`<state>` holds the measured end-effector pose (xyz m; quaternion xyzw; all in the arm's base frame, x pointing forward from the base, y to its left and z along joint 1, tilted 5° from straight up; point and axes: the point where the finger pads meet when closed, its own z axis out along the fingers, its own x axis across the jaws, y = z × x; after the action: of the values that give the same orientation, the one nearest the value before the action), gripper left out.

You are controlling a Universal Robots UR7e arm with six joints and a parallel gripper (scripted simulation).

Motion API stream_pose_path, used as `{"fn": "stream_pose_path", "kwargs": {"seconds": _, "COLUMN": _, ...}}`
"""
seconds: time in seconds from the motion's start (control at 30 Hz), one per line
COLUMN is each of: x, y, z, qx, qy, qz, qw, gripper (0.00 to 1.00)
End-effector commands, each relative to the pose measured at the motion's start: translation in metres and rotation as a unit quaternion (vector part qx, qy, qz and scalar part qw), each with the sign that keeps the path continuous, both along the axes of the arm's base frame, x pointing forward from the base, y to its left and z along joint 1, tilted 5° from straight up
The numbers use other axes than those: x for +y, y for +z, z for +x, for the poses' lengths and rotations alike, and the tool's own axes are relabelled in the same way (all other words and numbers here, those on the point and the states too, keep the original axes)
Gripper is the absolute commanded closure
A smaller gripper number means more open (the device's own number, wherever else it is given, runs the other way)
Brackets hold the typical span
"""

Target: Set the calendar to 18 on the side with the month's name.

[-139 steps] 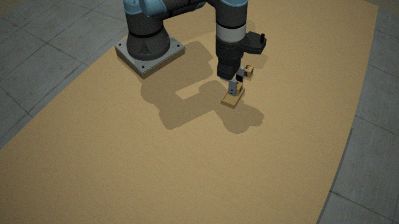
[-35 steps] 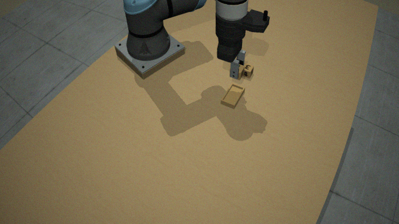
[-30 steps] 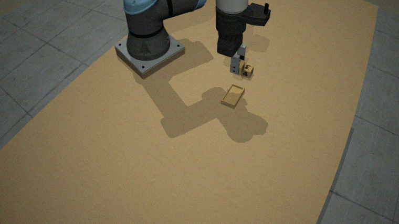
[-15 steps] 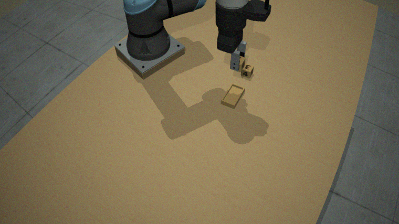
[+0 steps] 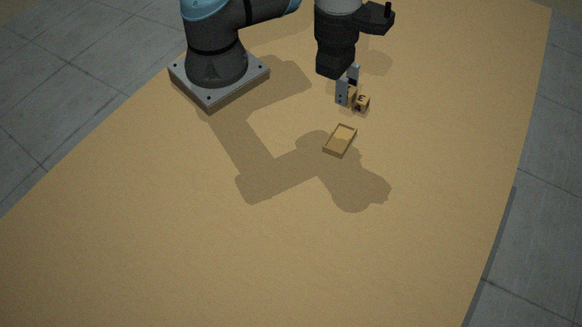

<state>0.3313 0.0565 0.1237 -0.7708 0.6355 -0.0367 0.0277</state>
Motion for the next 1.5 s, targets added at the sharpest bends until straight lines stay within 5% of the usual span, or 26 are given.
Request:
{"fn": "stream_pose_path", "kwargs": {"seconds": 0.0, "x": -0.009, "y": 0.0, "z": 0.005, "qx": -0.001, "qy": -0.055, "qz": 0.005, "qw": 0.998, "gripper": 0.4}}
{"fn": "stream_pose_path", "kwargs": {"seconds": 0.3, "x": -0.028, "y": 0.0, "z": 0.014, "qx": -0.001, "qy": -0.173, "qz": 0.016, "qw": 0.985, "gripper": 0.4}}
{"fn": "stream_pose_path", "kwargs": {"seconds": 0.57, "x": -0.052, "y": 0.0, "z": 0.022, "qx": -0.002, "qy": -0.318, "qz": 0.029, "qw": 0.948, "gripper": 0.4}}
{"fn": "stream_pose_path", "kwargs": {"seconds": 0.8, "x": -0.073, "y": -0.002, "z": 0.027, "qx": -0.002, "qy": -0.437, "qz": 0.04, "qw": 0.898, "gripper": 0.4}}
{"fn": "stream_pose_path", "kwargs": {"seconds": 0.87, "x": -0.073, "y": -0.002, "z": 0.027, "qx": -0.002, "qy": -0.437, "qz": 0.04, "qw": 0.898, "gripper": 0.4}}
{"fn": "stream_pose_path", "kwargs": {"seconds": 1.27, "x": -0.108, "y": -0.004, "z": 0.031, "qx": -0.003, "qy": -0.623, "qz": 0.058, "qw": 0.78, "gripper": 0.4}}
{"fn": "stream_pose_path", "kwargs": {"seconds": 1.37, "x": -0.113, "y": -0.005, "z": 0.031, "qx": -0.003, "qy": -0.649, "qz": 0.06, "qw": 0.758, "gripper": 0.4}}
{"fn": "stream_pose_path", "kwargs": {"seconds": 1.47, "x": -0.114, "y": -0.005, "z": 0.031, "qx": -0.003, "qy": -0.655, "qz": 0.061, "qw": 0.753, "gripper": 0.4}}
